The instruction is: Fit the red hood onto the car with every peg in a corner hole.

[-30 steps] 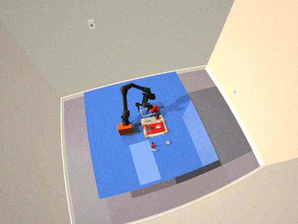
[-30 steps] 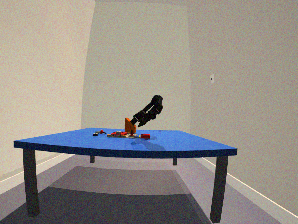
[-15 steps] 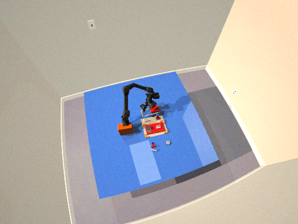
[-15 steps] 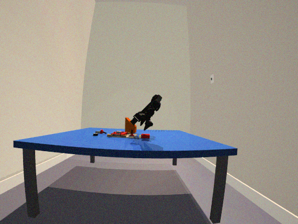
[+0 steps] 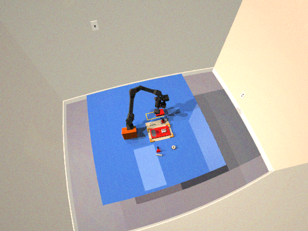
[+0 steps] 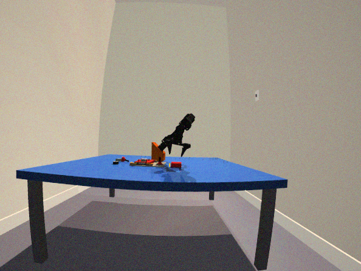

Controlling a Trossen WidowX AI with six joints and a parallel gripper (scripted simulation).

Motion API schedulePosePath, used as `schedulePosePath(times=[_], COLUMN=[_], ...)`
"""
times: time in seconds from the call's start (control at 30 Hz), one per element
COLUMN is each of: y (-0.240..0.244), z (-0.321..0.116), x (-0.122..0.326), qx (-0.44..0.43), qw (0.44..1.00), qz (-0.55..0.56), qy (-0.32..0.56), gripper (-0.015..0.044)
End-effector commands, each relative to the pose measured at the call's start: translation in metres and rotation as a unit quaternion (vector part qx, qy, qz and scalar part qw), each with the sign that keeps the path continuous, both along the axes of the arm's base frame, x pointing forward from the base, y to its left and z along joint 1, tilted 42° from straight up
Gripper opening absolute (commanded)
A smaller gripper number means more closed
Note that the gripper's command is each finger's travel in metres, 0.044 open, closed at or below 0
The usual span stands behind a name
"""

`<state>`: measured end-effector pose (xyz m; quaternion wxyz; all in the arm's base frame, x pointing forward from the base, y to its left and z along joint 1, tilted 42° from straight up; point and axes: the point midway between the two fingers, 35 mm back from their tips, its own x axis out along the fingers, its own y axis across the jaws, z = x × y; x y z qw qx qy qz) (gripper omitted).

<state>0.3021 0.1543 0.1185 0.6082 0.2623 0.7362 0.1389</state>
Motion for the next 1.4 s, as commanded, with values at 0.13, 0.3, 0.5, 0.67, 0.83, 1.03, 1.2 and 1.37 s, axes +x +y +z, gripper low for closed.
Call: schedulePosePath(times=[0.13,0.3,0.5,0.67,0.83,1.03,1.2,1.37], y=[0.001,0.001,0.002,0.005,0.008,0.011,0.014,0.017], z=[0.012,0.012,0.011,0.008,0.005,0.001,-0.002,-0.005], x=[0.032,0.032,0.032,0.032,0.032,0.032,0.032,0.032], qx=[0.086,0.086,0.086,0.086,0.086,0.086,0.086,0.086], qw=[0.981,0.981,0.981,0.981,0.981,0.981,0.981,0.981], qz=[0.115,0.115,0.115,0.115,0.115,0.115,0.115,0.115], qy=[-0.134,-0.134,-0.134,-0.134,-0.134,-0.134,-0.134,-0.134], gripper=[0.044,0.044,0.044,0.044,0.044,0.044,0.044,0.044])
